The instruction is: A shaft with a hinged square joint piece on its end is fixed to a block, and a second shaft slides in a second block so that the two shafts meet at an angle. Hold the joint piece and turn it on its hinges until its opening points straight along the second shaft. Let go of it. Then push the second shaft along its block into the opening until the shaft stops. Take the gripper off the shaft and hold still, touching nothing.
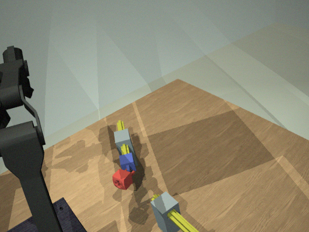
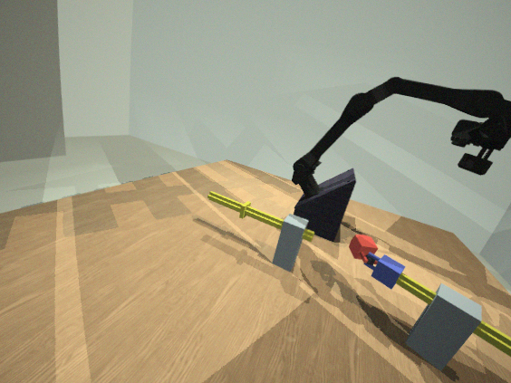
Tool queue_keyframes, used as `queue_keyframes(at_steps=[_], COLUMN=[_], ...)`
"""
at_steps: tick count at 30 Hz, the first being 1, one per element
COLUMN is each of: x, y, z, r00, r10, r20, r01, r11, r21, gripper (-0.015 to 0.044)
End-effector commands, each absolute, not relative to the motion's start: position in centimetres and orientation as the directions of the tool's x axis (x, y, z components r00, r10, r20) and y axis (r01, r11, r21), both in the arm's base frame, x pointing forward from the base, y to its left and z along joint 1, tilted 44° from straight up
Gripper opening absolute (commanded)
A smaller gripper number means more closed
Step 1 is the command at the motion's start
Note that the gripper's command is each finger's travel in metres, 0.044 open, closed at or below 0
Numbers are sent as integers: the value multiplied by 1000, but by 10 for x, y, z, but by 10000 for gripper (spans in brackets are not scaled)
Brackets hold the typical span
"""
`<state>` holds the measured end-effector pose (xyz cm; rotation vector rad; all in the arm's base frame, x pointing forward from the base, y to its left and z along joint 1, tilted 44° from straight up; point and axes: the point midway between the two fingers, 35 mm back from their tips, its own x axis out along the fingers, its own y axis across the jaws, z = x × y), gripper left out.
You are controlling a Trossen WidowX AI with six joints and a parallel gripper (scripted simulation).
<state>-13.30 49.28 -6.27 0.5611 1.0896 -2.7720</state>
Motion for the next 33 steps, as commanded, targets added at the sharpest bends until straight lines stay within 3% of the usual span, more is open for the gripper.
queue_keyframes(at_steps=[1, 17, 33], x=[-122, -83, -42], y=[489, 467, 435], z=[-65, -78, -87], r00=[-901, -799, -672], r10=[36, 13, -57], r20=[-432, -602, -738], r01=[217, 35, -281], r11=[-825, -997, -903], r21=[-522, -68, 325], gripper=[440, 440, 440])
